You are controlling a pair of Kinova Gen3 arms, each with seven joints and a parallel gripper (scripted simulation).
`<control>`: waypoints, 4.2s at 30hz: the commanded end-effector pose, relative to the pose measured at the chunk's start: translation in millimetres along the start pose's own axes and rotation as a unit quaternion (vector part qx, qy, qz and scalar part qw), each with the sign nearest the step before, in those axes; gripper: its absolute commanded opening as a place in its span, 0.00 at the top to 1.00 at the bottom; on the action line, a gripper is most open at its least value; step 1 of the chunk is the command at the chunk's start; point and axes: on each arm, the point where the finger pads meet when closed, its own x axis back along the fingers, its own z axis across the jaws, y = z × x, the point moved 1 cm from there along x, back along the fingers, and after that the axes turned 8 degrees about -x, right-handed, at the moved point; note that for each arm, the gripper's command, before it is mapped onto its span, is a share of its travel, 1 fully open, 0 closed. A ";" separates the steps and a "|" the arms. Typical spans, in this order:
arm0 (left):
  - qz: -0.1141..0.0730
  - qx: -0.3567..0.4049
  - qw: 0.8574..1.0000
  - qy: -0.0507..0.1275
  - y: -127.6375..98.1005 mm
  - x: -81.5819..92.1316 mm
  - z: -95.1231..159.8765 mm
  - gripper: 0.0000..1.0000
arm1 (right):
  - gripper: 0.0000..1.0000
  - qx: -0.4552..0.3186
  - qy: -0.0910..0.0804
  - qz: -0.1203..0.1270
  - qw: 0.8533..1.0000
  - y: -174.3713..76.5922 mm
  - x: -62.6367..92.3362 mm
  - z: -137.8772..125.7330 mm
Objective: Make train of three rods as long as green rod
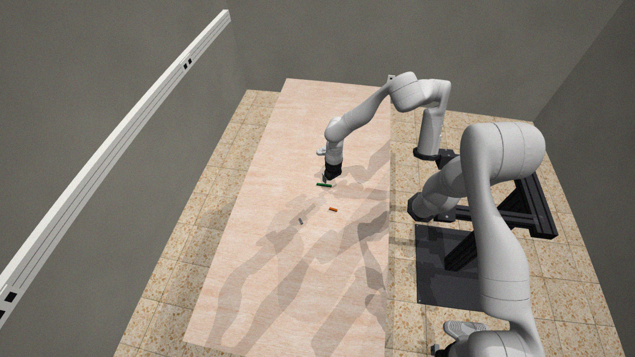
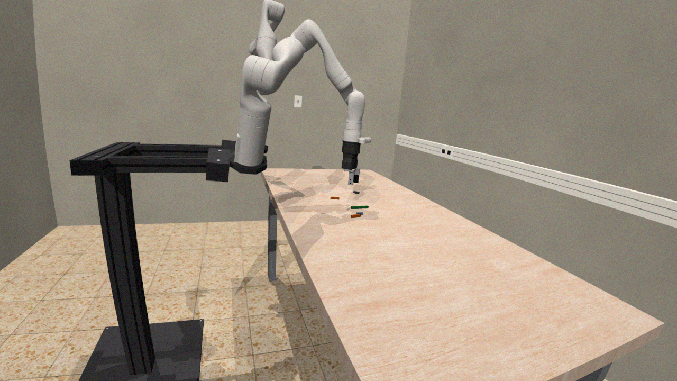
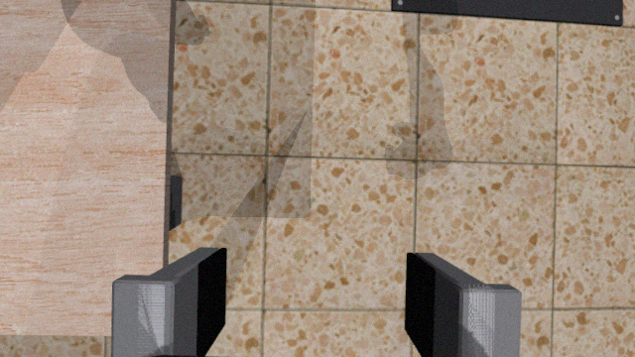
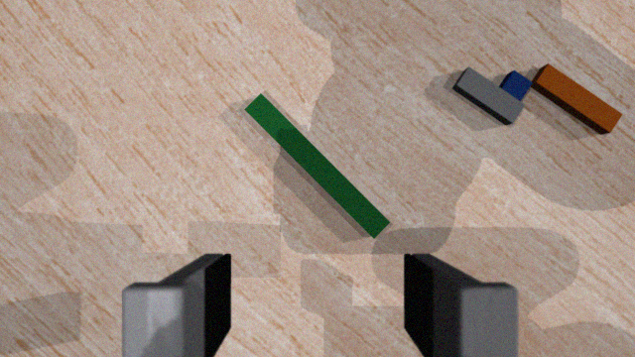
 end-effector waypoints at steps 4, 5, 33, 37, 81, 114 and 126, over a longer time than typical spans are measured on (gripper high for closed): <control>-0.001 0.000 1.000 0.000 0.3 0.7 0.2 0.00 | 0.00 0.000 -0.001 0.000 1.000 0.1 0.8 -0.7; -0.001 0.000 1.000 0.000 0.3 0.7 0.2 0.00 | 0.00 0.000 -0.001 0.000 1.000 0.1 0.8 -0.7; -0.001 0.000 1.000 0.000 0.3 0.7 0.2 0.00 | 0.00 0.000 -0.001 0.000 1.000 0.1 0.8 -0.7; -0.001 0.000 1.000 0.000 0.3 0.7 0.2 0.00 | 0.00 0.000 -0.001 0.000 1.000 0.1 0.8 -0.7; -0.001 0.000 1.000 0.000 0.3 0.7 0.2 0.00 | 0.13 -0.293 0.001 0.000 0.956 -72.3 -31.6 61.6; -0.001 0.000 1.000 0.000 0.3 0.7 0.2 0.00 | 0.13 -0.293 0.001 0.000 0.956 -72.3 -42.1 61.5; -0.001 0.000 1.000 0.000 0.3 0.7 0.2 0.00 | 0.13 -0.293 0.001 0.000 0.956 -72.3 -57.1 61.4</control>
